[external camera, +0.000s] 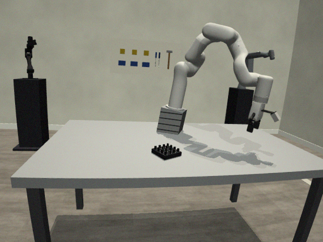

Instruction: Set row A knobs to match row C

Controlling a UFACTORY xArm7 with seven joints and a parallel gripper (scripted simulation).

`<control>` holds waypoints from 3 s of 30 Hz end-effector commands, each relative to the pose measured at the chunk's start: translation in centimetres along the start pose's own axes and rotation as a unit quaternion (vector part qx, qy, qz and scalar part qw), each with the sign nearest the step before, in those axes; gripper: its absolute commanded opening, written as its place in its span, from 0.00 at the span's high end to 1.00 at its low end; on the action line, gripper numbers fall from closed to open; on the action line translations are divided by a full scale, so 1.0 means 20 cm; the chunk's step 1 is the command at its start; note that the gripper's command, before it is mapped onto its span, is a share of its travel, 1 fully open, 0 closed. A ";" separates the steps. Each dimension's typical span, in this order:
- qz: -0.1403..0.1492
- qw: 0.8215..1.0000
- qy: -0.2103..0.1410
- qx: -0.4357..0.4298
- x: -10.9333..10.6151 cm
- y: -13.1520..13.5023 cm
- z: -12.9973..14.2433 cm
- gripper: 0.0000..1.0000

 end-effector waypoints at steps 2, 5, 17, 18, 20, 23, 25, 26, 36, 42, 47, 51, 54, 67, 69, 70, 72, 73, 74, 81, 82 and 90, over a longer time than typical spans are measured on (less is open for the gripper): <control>-0.002 1.000 0.003 -0.003 -0.01 -0.01 -0.01 0.00; -0.006 1.000 0.001 0.000 0.02 0.10 0.00 0.00; -0.011 1.000 -0.001 0.004 0.05 0.25 0.01 0.00; -0.013 1.000 -0.002 0.005 0.06 0.29 0.01 0.00; -0.013 1.000 -0.002 0.005 0.06 0.29 0.01 0.00; -0.013 1.000 -0.002 0.005 0.06 0.29 0.01 0.00; -0.013 1.000 -0.002 0.005 0.06 0.29 0.01 0.00; -0.013 1.000 -0.002 0.005 0.06 0.29 0.01 0.00; -0.018 1.000 -0.002 0.009 0.09 0.44 0.03 0.00; -0.021 1.000 -0.001 0.013 0.11 0.54 0.05 0.00; -0.023 1.000 -0.001 0.014 0.12 0.58 0.06 0.00; -0.023 1.000 -0.001 0.014 0.12 0.58 0.06 0.00; -0.025 1.000 0.001 0.017 0.14 0.68 0.09 0.00; -0.029 0.999 0.005 0.023 0.17 0.86 0.14 0.00; -0.029 0.999 0.005 0.023 0.17 0.86 0.14 0.00; -0.029 0.999 0.005 0.023 0.17 0.86 0.14 0.00; -0.029 0.999 0.005 0.023 0.17 0.86 0.14 0.00; -0.029 0.999 0.005 0.023 0.17 0.86 0.14 0.00; -0.029 0.999 0.005 0.023 0.17 0.86 0.14 0.00; -0.031 0.999 0.007 0.027 0.19 0.95 0.18 0.00; -0.031 0.999 0.008 0.028 0.19 0.99 0.20 0.00; -0.031 0.999 0.008 0.028 0.19 0.99 0.20 0.00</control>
Point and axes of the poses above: the point where the finger pads meet when closed, its own x axis out along the fingers, its own y axis across the jaws, z = x × y, the point moved 9 cm from there along -x, back along the fingers, and after that the axes turned 9 degrees about x, right-handed, at the moved point
